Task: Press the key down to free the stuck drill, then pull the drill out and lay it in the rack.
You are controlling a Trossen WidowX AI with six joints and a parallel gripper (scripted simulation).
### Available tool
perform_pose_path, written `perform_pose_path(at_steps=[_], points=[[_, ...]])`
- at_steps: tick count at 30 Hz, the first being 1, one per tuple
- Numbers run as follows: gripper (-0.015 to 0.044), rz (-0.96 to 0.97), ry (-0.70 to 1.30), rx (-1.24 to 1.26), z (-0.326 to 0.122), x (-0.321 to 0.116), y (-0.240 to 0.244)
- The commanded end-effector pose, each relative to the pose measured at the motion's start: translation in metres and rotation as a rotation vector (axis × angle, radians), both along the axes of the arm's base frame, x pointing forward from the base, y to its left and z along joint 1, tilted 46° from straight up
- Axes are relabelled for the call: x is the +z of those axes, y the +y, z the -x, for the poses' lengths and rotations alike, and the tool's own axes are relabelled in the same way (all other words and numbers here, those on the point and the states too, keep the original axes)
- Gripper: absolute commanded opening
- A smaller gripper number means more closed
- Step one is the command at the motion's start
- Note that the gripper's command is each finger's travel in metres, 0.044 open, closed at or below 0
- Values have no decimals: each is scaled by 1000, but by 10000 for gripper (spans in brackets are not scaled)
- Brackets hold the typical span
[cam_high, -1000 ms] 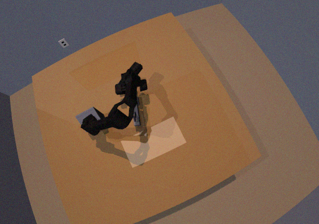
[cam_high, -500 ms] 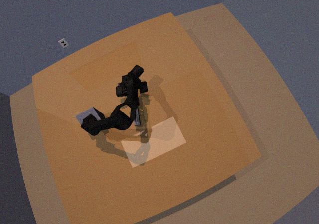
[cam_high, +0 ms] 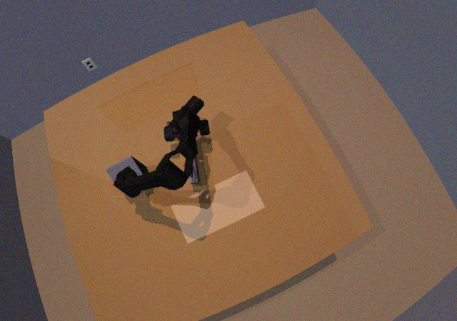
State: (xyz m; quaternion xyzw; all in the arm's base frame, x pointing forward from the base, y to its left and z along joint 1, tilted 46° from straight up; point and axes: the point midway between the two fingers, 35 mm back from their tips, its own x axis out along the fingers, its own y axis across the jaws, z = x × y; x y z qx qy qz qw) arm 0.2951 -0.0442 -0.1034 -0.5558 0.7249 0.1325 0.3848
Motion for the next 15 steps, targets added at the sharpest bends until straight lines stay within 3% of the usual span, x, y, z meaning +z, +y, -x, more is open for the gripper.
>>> perform_pose_path(at_steps=[1, 15], points=[[0, 0, -2, -1, 0, 0, 0], [0, 3, 1, 4, -5, -7, 8]])
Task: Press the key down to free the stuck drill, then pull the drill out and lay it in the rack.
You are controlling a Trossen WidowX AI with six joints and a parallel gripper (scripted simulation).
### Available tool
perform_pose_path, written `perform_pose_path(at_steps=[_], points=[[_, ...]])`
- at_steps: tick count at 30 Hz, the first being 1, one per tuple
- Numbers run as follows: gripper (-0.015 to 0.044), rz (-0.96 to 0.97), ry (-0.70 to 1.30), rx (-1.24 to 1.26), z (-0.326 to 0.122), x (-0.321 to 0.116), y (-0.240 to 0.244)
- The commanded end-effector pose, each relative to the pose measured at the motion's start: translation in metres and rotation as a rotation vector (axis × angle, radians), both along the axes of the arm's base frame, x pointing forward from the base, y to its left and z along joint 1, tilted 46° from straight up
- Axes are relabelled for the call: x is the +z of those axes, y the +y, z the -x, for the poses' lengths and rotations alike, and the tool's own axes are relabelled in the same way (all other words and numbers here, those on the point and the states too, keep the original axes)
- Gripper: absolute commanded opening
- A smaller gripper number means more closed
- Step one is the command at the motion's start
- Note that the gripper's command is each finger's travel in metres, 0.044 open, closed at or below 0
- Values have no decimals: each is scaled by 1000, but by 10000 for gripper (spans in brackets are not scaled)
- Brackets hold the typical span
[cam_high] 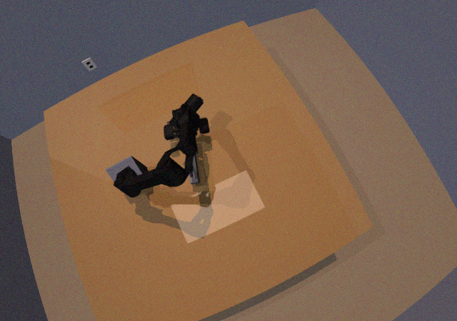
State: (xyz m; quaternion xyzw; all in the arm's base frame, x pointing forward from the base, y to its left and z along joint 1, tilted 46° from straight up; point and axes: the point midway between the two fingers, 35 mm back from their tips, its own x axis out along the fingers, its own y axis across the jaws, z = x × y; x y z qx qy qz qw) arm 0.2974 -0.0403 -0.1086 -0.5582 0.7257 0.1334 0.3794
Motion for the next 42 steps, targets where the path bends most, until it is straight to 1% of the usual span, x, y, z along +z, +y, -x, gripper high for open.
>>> perform_pose_path(at_steps=[1, 24, 40, 41, 42], points=[[0, -4, -8, -1, -3, -3, 5], [0, -6, -10, -1, -17, -23, 27], [420, -5, -8, -1, -13, -20, 19], [440, -5, -9, -1, -13, -20, 18], [440, -5, -9, -1, -13, -20, 18]])
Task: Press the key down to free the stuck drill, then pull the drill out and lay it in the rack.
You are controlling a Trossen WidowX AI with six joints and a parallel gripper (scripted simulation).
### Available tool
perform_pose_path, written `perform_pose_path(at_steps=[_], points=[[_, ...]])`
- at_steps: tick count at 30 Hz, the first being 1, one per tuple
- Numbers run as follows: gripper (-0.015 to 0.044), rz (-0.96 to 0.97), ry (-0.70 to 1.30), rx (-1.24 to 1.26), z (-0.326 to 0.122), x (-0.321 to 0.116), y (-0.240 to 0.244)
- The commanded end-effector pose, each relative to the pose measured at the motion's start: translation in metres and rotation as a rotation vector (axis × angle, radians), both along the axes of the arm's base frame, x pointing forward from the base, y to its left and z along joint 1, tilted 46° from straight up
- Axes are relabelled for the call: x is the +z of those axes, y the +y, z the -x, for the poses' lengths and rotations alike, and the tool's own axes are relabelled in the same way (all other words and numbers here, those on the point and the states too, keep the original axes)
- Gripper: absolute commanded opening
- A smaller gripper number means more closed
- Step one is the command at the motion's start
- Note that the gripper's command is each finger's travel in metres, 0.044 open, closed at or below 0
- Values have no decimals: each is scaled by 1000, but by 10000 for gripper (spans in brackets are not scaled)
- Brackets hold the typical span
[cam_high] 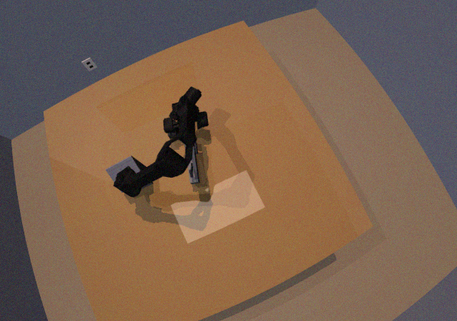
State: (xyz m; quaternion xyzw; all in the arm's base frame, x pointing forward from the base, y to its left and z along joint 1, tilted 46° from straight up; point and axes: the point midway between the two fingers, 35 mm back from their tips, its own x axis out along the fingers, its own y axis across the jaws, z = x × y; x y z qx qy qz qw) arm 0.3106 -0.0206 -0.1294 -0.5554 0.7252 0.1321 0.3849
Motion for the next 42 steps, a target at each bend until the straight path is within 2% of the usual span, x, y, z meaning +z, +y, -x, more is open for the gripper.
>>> perform_pose_path(at_steps=[1, 29, 42], points=[[440, 1, 0, 5, 1, 1, -2], [440, 2, 1, 5, 6, 6, -14], [99, -1, -6, 0, 4, 6, -12]])
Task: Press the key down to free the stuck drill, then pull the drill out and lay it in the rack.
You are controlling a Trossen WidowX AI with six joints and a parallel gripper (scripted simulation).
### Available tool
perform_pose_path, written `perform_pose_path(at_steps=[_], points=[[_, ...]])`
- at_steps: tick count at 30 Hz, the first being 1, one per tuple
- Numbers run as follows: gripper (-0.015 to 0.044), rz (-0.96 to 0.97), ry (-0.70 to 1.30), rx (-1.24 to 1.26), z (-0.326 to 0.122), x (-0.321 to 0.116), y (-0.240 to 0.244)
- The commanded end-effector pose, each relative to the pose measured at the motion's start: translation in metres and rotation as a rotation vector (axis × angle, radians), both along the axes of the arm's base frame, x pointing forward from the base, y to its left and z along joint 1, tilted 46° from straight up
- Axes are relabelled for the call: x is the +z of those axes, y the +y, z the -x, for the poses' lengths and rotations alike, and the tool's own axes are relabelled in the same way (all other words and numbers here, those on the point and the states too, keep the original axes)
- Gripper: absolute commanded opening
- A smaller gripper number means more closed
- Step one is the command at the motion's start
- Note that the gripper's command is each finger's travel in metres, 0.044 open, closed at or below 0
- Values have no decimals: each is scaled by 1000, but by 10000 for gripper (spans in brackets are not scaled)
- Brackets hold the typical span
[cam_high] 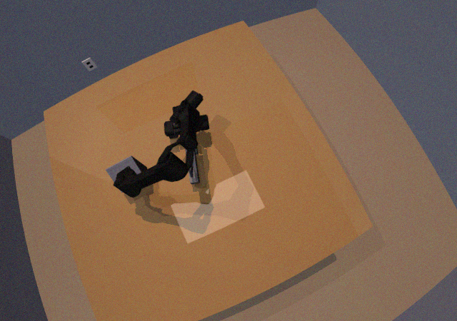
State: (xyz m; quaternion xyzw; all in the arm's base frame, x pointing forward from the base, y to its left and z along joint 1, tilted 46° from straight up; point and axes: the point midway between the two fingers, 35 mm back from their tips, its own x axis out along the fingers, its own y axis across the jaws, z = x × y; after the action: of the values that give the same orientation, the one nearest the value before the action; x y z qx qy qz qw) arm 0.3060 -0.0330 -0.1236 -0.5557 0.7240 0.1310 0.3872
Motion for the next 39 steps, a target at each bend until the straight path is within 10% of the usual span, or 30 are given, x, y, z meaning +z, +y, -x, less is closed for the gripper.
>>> perform_pose_path(at_steps=[1, 39], points=[[72, 0, 0, 0, 0, 0, 0], [0, 3, 6, 5, -1, -1, 5]])
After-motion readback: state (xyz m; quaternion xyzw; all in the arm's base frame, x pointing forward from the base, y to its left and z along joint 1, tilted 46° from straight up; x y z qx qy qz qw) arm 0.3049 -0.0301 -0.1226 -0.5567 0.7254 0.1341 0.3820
